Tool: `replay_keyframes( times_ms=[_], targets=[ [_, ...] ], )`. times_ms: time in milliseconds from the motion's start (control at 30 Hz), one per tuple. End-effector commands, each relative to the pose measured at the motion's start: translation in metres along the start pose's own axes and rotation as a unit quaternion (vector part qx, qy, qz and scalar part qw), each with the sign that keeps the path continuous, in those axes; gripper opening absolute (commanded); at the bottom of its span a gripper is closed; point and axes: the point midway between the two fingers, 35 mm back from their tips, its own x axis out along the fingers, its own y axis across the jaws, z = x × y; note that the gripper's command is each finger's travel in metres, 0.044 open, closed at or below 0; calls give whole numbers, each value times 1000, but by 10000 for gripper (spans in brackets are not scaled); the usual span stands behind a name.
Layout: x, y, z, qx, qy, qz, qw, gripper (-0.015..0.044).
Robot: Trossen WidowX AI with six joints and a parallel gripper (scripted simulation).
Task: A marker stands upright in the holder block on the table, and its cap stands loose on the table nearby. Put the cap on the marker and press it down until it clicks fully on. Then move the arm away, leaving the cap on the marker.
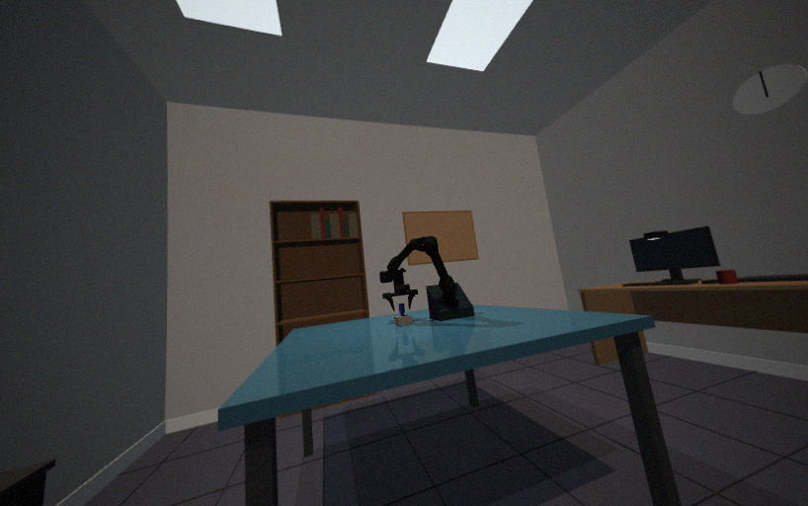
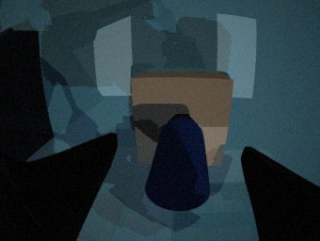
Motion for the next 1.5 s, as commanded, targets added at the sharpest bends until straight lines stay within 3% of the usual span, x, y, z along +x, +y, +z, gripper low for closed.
replay_keyframes(
  times_ms=[0,167,367,433,633,933,1467],
  targets=[
    [-10,-1,-1,-1,1,0,1000,440],
    [-73,0,-1,0,1,0,1000,440],
    [-75,0,-1,0,1,1,1000,440],
    [-75,0,-1,33,1,0,999,387],
    [-71,1,-3,316,0,-1,949,230],
    [-65,2,-5,669,-1,-1,744,0],
    [-65,2,-5,675,-1,-1,738,0]
  ],
)
